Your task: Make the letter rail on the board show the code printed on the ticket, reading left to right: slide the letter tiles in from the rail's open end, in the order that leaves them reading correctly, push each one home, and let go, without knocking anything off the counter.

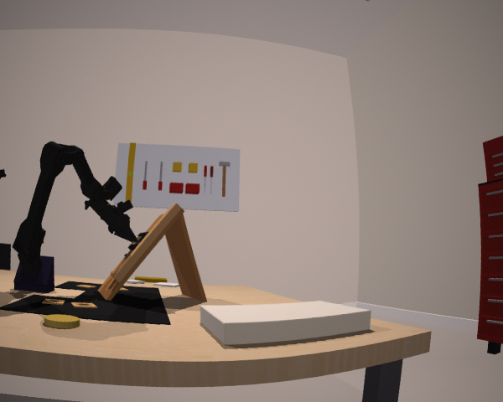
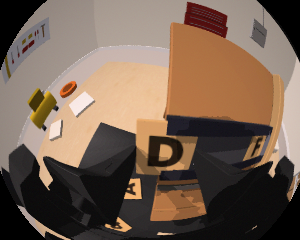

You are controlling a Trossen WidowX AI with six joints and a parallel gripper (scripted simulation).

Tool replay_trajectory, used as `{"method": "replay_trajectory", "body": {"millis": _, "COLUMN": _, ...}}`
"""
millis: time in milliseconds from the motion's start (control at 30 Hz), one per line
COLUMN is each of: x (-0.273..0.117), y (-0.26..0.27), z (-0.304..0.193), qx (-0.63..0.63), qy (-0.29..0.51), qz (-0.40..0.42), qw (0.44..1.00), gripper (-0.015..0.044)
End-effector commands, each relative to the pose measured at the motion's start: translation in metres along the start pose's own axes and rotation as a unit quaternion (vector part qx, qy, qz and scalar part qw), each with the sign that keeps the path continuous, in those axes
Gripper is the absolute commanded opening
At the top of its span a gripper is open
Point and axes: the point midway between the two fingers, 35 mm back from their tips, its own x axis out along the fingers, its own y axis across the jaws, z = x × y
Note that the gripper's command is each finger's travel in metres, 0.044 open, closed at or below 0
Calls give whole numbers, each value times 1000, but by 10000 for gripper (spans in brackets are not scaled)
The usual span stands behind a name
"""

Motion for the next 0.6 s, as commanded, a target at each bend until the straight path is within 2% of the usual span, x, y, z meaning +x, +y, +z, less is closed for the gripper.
{"method": "replay_trajectory", "body": {"millis": 0, "x": 0, "y": -1, "z": -1, "qx": -2, "qy": 1, "qz": 2, "qw": 1000, "gripper": 0}}
{"method": "replay_trajectory", "body": {"millis": 567, "x": 0, "y": -10, "z": -1, "qx": -2, "qy": 1, "qz": 2, "qw": 1000, "gripper": 0}}
